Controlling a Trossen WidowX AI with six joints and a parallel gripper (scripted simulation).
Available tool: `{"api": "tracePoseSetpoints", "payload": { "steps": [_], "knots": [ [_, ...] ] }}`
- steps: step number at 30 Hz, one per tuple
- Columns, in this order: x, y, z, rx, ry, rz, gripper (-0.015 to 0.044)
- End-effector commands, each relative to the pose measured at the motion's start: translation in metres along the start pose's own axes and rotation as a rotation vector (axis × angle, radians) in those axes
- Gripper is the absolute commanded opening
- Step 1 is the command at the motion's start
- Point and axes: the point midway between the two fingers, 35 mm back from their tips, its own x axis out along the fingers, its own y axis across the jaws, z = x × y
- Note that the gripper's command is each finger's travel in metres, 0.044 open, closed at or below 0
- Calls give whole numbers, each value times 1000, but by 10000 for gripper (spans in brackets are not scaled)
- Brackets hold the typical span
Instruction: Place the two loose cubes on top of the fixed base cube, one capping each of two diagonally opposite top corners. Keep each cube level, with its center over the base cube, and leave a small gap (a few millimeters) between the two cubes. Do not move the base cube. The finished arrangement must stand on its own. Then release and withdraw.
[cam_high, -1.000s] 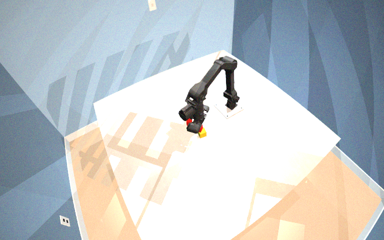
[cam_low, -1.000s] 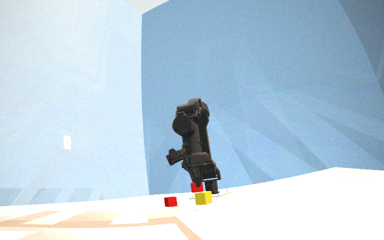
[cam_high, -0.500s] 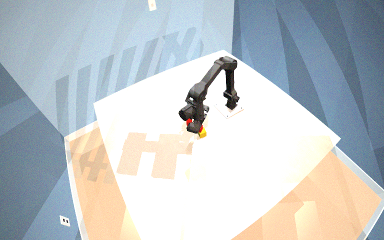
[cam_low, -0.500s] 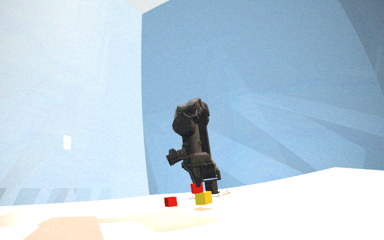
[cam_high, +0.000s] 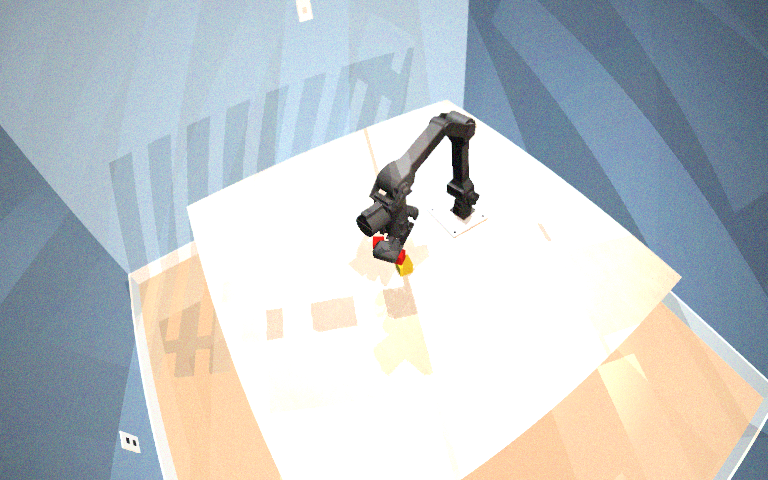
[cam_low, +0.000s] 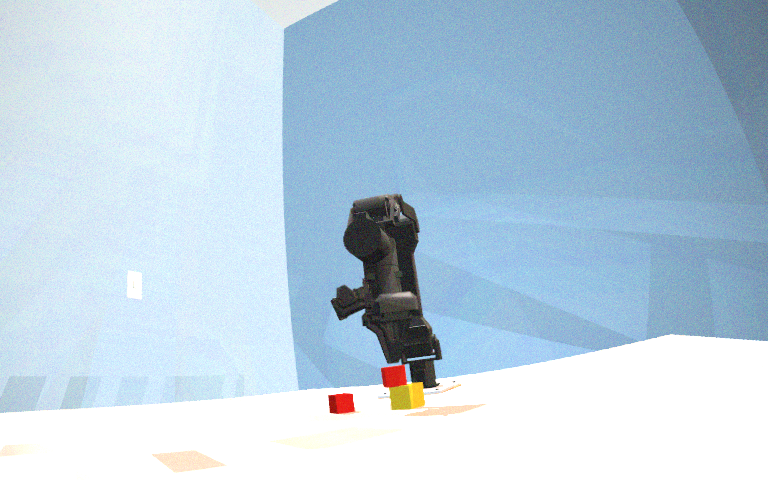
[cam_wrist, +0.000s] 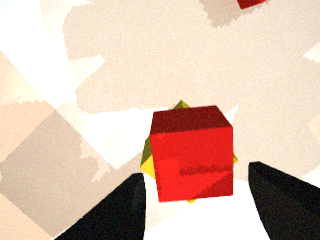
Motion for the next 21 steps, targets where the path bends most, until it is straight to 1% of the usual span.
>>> {"api": "tracePoseSetpoints", "payload": {
  "steps": [1,6,8,9,21],
  "knots": [
    [-8,0,0,0,-1,2,205],
    [-12,0,0,0,-1,2,205],
    [-10,0,2,-30,-1,2,258],
    [-10,-1,3,-68,-2,2,265],
    [-22,-13,30,-626,-6,-1,265]
  ]
}}
